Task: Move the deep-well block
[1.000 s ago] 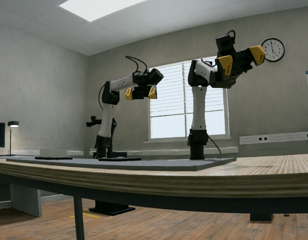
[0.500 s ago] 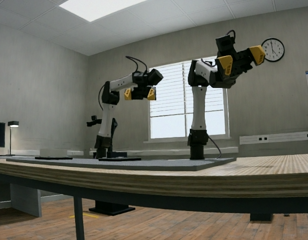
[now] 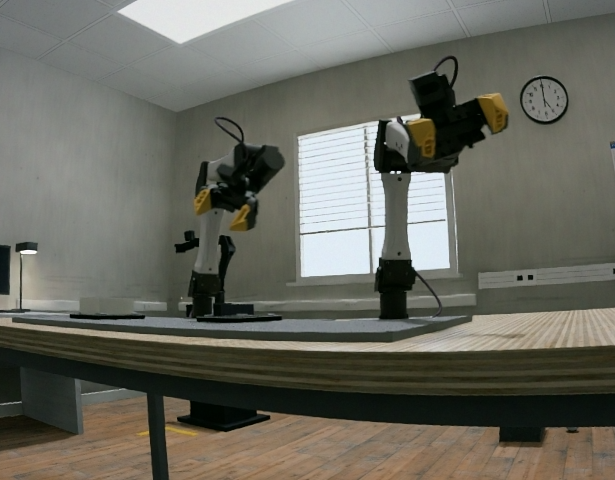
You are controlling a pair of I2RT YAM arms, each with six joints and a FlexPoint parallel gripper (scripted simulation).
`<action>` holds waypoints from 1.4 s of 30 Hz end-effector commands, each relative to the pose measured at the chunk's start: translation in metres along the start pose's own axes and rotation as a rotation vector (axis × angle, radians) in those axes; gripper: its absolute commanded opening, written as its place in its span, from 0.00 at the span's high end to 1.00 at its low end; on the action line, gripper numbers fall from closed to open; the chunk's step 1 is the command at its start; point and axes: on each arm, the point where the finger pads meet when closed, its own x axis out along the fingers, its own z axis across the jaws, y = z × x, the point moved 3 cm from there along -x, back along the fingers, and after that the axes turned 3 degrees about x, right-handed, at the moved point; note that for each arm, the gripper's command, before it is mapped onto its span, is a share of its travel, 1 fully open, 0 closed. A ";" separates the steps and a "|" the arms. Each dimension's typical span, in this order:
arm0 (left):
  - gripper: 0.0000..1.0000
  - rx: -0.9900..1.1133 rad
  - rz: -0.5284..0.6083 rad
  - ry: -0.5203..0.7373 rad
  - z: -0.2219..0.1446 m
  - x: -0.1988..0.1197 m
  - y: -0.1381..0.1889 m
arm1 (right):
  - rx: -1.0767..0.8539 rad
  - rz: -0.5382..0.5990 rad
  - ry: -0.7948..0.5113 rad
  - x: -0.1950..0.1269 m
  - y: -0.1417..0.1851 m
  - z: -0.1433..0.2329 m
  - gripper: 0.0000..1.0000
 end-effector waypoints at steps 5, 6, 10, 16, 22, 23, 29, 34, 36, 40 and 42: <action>0.00 0.017 0.071 0.427 -0.147 0.010 -0.049 | -0.113 0.361 0.106 0.112 0.036 -0.096 0.00; 0.00 0.023 0.071 0.487 -0.170 0.006 -0.059 | -0.107 0.410 0.105 0.123 0.044 -0.110 0.00; 0.00 0.053 0.073 0.720 -0.256 -0.025 -0.098 | -0.066 0.563 0.068 0.154 0.073 -0.152 0.00; 0.00 0.106 0.083 1.002 -0.348 -0.088 -0.138 | 0.008 0.684 -0.026 0.177 0.103 -0.184 0.00; 0.00 0.187 0.079 1.310 -0.429 -0.189 -0.181 | 0.117 0.768 -0.152 0.194 0.133 -0.211 0.00; 0.00 0.204 0.080 1.365 -0.440 -0.209 -0.186 | 0.138 0.777 -0.177 0.196 0.137 -0.214 0.00; 0.00 0.269 0.073 1.550 -0.471 -0.285 -0.206 | 0.211 0.797 -0.255 0.202 0.152 -0.227 0.00; 0.00 0.343 0.051 1.735 -0.489 -0.368 -0.224 | 0.288 0.806 -0.319 0.207 0.165 -0.239 0.00; 0.00 0.361 0.042 1.776 -0.491 -0.388 -0.227 | 0.304 0.806 -0.327 0.208 0.166 -0.242 0.00; 0.00 0.386 0.019 1.833 -0.494 -0.417 -0.234 | 0.319 0.816 -0.316 0.208 0.171 -0.248 0.00; 0.00 0.390 0.002 1.832 -0.496 -0.421 -0.237 | 0.320 0.806 -0.312 0.207 0.167 -0.248 0.00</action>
